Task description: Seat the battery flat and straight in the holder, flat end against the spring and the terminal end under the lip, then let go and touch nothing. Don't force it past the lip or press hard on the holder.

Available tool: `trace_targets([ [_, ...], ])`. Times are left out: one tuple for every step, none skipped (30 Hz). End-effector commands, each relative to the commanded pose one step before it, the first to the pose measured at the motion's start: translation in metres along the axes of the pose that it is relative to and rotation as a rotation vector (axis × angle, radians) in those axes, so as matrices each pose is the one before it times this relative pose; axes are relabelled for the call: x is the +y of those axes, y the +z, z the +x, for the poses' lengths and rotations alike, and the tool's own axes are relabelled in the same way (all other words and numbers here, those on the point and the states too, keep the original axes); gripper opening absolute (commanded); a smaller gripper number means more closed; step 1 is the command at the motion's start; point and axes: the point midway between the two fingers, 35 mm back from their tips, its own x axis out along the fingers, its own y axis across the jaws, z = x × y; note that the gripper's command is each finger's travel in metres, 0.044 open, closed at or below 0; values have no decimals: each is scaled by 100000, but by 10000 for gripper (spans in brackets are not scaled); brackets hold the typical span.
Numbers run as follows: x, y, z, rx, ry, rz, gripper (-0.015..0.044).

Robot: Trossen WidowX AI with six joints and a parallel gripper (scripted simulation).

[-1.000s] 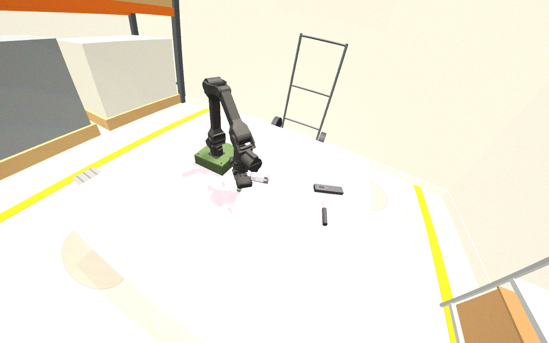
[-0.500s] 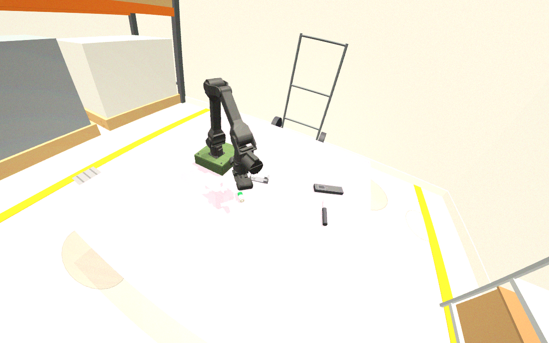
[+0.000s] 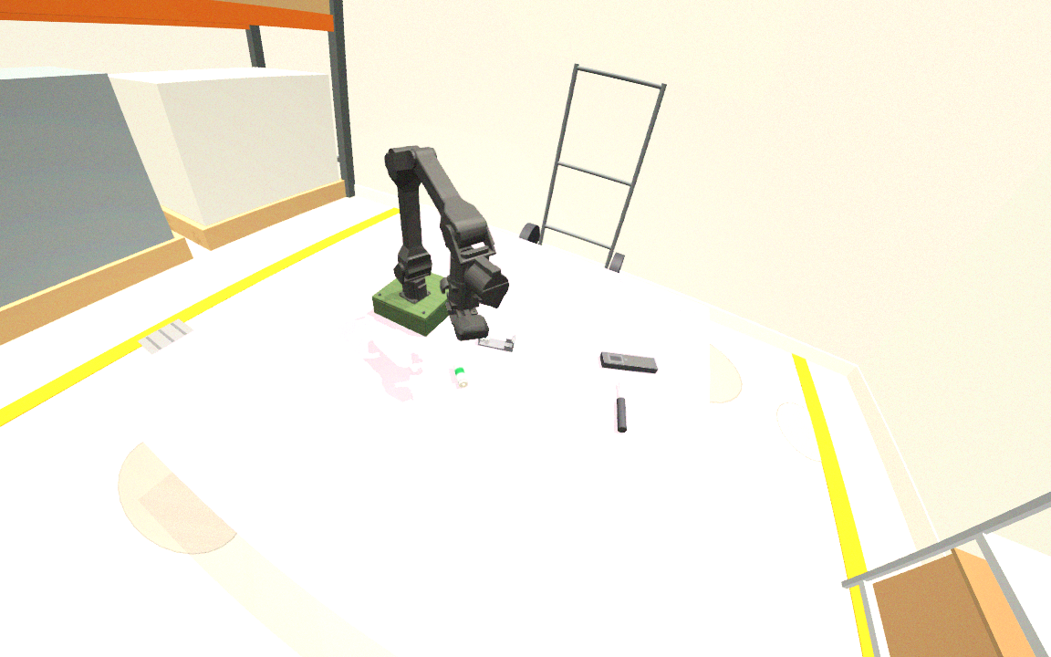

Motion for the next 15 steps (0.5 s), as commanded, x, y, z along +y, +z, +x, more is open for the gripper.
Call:
trace_targets([
  [-28,8,-25,-89,-257,5,0],
  [0,0,0,0,0,0,0],
  [0,0,0,0,0,0,0],
  [-7,-5,67,70,173,1626,26],
  [-81,4,200,21,-5,4878,53],
  [-131,12,334,34,-11,8129,79],
  [-154,25,412,41,-16,9986,105],
  [-145,36,413,40,-19,9995,131],
  [-136,46,414,38,-23,9995,157],
  [-126,54,414,37,-26,9995,184],
  [-116,60,415,35,-28,9995,210],
  [-105,66,415,33,-31,9995,236],
  [-95,69,416,30,-34,9995,237],
  [-85,72,416,28,-36,9987,237],
  [-75,73,416,25,-38,9996,237],
])
